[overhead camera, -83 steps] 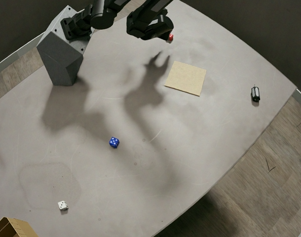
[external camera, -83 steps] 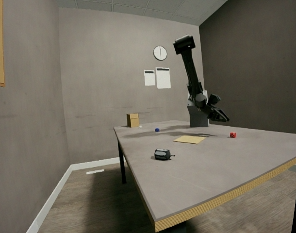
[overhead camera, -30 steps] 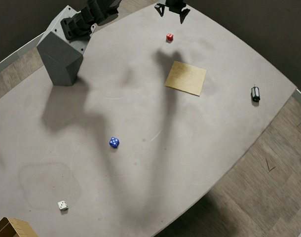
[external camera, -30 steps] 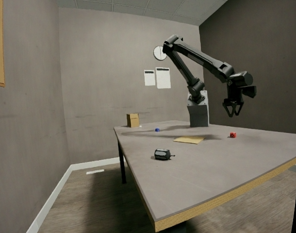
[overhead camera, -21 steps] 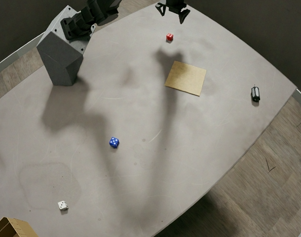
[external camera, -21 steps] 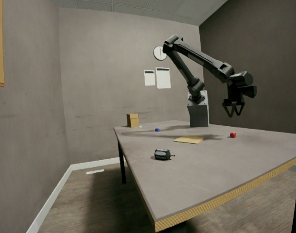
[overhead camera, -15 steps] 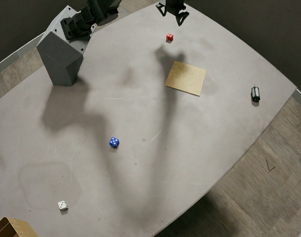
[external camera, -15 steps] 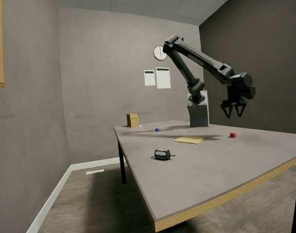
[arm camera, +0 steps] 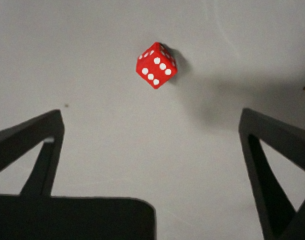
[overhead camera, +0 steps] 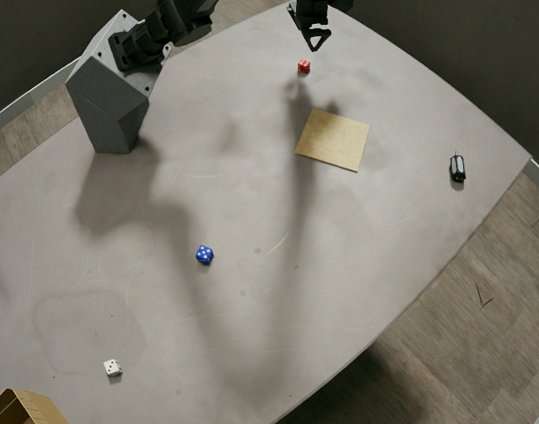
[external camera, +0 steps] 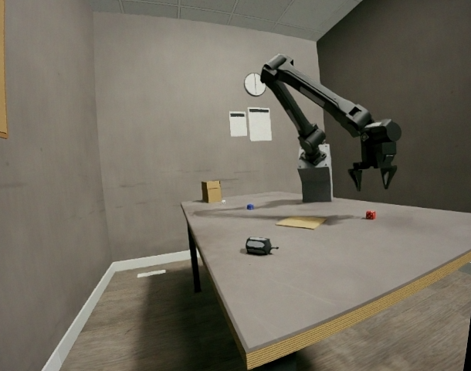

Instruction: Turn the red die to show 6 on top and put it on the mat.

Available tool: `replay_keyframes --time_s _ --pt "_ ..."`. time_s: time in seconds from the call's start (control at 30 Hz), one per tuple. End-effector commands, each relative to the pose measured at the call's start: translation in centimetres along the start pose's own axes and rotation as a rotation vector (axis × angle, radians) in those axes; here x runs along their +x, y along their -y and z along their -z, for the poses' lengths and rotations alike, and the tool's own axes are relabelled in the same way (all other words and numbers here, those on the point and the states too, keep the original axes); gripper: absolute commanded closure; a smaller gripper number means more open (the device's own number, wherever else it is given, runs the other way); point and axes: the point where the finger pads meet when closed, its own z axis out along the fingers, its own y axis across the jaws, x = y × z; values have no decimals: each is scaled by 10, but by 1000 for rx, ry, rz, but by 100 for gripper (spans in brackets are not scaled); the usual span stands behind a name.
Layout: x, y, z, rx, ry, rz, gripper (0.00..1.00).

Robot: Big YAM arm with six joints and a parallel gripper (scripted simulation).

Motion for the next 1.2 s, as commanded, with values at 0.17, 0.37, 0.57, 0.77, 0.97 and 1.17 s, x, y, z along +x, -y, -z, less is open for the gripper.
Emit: replay_keyframes --time_s 0.17,0.37,0.57,0.77,0.97,1.17 --pt "7 4 -12 16 -17 -318 0" --pt "1 4 -14 13 -6 -490 0" --pt "11 6 -19 21 -17 -671 0" --pt "12 8 -21 29 -22 -779 0" --pt "12 8 -22 23 -14 -833 61" --pt "12 8 -22 23 -14 -833 61"
